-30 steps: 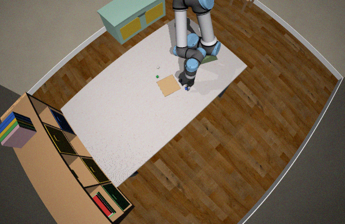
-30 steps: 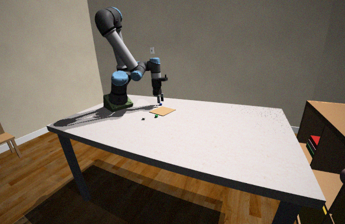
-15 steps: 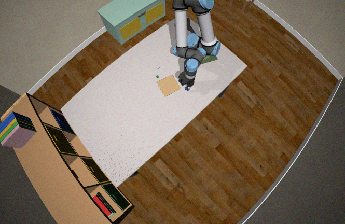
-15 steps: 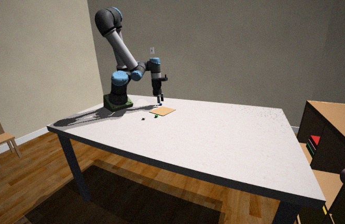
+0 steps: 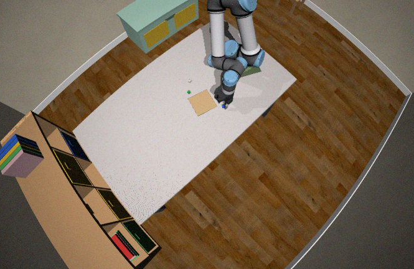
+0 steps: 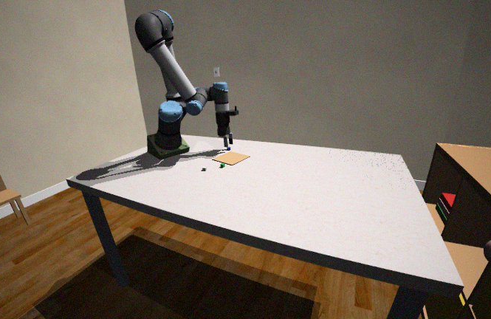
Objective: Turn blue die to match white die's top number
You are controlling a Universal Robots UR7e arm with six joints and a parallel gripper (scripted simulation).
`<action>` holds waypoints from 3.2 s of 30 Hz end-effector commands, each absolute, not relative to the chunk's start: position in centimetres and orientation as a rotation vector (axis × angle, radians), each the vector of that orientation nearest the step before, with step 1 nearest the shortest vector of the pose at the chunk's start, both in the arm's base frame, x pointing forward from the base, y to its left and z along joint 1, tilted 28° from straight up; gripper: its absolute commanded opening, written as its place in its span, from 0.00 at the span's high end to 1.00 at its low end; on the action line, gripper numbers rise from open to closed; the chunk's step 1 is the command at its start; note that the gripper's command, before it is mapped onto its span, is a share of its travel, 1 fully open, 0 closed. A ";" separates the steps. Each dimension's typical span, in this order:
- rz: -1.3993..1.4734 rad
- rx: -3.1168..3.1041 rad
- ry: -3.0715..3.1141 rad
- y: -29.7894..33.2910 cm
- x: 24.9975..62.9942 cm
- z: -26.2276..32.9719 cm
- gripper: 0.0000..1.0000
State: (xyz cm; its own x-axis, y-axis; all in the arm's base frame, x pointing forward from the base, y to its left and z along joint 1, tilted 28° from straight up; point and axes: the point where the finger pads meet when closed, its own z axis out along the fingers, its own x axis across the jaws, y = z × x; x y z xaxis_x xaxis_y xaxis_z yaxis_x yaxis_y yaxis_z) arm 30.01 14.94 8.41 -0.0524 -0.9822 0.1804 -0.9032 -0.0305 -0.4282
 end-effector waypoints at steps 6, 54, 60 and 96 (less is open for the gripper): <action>-0.662 -2.031 2.053 15.1 29.9 8.8 0.00; -0.662 -2.031 2.053 17.1 25.3 18.5 0.00; -0.662 -2.031 2.053 17.1 25.3 18.5 0.00; -0.529 -1.259 2.483 17.0 25.4 17.4 0.00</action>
State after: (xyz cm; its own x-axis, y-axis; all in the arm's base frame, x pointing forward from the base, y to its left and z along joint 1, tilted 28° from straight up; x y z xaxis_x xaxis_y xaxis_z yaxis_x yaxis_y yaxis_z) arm 25.45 17.02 17.63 -0.5158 -0.8529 -0.0806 -0.7423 0.4919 -0.4550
